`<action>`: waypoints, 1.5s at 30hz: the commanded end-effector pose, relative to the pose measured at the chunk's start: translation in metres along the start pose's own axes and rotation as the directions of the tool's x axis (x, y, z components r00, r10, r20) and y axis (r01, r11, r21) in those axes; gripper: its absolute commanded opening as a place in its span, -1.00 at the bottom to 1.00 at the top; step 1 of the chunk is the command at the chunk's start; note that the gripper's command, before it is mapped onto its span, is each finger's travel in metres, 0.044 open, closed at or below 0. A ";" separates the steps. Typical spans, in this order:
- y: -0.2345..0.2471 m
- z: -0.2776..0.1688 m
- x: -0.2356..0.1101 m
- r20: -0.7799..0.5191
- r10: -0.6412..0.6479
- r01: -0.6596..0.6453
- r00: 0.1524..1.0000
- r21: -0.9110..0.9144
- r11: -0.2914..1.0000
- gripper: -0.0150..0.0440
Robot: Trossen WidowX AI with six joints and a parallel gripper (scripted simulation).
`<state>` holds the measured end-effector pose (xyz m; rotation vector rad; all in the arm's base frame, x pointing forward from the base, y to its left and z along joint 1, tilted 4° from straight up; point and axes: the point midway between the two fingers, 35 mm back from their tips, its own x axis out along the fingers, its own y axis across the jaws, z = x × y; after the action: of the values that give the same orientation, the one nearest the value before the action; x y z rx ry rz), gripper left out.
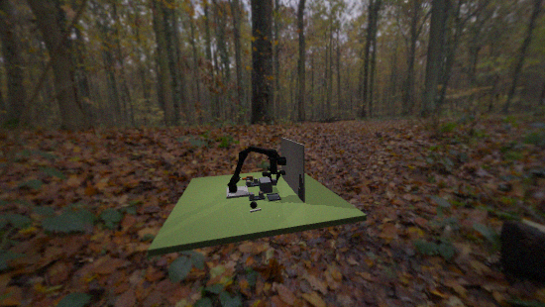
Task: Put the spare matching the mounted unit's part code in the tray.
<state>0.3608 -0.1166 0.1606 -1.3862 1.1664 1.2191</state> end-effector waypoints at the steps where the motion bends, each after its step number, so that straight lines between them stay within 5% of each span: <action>1: 0.000 0.000 0.005 0.004 0.001 -0.001 1.000 -0.004 1.000 -0.49; 45: -0.001 0.000 0.036 0.004 0.001 -0.001 1.000 -0.004 1.000 -0.49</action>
<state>0.3639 -0.1193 0.1291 -1.3864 1.1666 1.2190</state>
